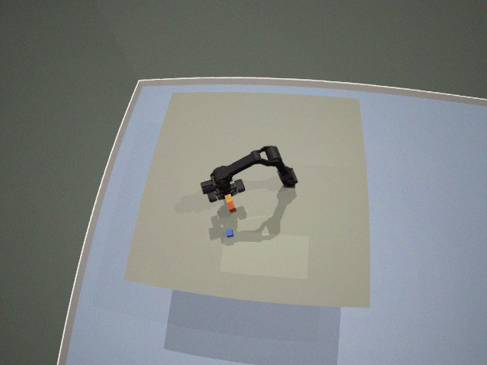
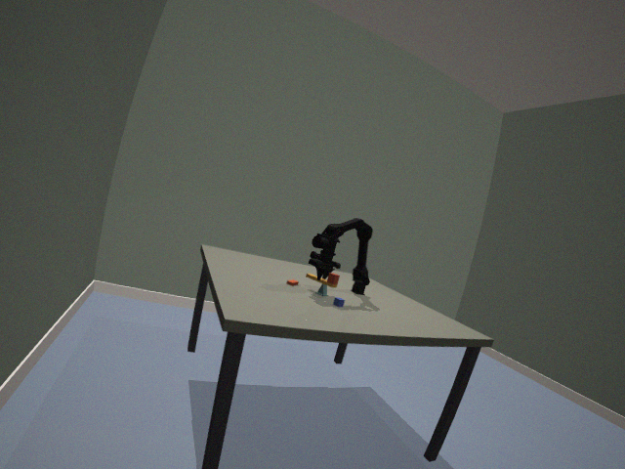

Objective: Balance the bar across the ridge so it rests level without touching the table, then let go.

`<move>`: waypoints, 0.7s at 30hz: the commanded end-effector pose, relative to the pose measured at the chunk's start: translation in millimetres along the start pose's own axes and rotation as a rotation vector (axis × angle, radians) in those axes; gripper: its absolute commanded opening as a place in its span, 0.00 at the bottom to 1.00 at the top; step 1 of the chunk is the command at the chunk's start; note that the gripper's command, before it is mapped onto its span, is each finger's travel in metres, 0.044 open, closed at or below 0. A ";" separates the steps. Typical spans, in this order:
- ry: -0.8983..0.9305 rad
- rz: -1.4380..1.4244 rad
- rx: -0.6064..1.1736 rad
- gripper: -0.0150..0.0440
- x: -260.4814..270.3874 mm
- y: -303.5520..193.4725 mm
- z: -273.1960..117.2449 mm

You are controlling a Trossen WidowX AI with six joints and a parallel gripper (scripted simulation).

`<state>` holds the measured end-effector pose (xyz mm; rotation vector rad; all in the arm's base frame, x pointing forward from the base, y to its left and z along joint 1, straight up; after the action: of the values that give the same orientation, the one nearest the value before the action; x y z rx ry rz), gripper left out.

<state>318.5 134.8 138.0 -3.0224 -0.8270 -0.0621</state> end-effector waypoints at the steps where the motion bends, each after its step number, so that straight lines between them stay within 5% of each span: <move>1: -0.001 0.000 0.000 0.25 0.0 0.0 0.3; 7: -0.001 0.000 0.000 0.25 0.0 0.0 0.3; 14: -0.001 0.000 0.000 0.54 0.0 0.0 0.3; 21: -0.001 0.000 0.000 0.54 0.0 0.0 0.3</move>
<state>318.5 134.8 138.0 -3.0224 -0.8269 -0.0622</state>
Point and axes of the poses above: the point midway between the two fingers, 35 mm back from their tips, its own z axis out along the fingers, its own x axis across the jaws, y = z × x, the point moved 3 cm from there along -z, back along the fingers, and after that the axes turned 5 degrees about -z, right-handed, at the moved point
